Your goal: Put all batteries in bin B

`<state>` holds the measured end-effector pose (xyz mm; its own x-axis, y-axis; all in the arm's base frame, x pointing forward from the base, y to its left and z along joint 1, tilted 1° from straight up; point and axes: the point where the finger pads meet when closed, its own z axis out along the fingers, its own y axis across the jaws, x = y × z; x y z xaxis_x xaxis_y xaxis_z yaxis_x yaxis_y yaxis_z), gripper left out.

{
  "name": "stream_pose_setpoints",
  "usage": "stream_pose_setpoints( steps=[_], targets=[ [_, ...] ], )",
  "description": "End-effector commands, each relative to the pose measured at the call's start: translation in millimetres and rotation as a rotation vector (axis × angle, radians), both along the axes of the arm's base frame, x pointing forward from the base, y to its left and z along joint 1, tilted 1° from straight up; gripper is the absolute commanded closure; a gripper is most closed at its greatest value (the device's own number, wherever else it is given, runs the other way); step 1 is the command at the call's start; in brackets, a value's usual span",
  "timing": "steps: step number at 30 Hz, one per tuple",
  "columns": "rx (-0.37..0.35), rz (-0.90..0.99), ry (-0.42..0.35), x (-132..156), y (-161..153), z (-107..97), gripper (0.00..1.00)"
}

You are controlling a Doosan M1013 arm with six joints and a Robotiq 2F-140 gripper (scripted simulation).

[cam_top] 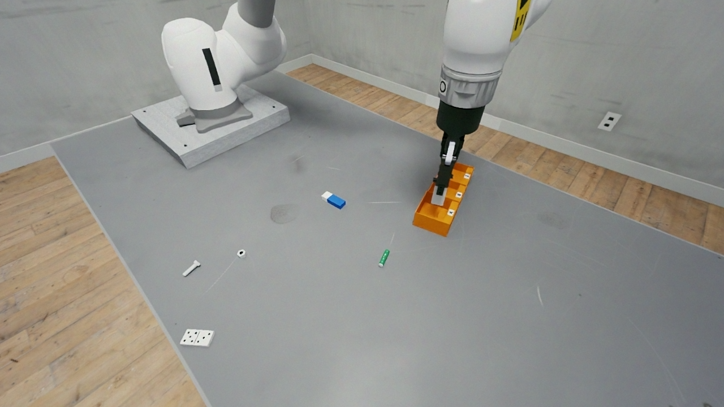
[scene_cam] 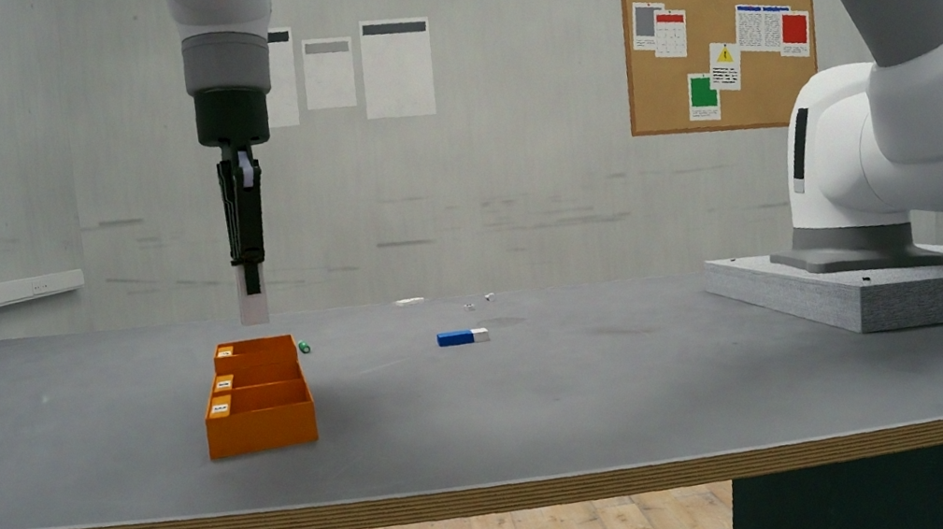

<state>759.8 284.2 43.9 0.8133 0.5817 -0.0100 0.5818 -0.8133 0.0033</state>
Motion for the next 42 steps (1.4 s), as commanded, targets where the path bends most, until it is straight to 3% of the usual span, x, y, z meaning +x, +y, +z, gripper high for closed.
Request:
stream_pose_setpoints(
  steps=[1,21,42],
  targets=[
    [0.001,0.0,-0.001,0,0,7,0.85],
    [0.001,0.0,-0.001,-33,77,7,0.85],
    [0.001,0.0,-0.001,-34,76,-38,0.85]
  ],
)
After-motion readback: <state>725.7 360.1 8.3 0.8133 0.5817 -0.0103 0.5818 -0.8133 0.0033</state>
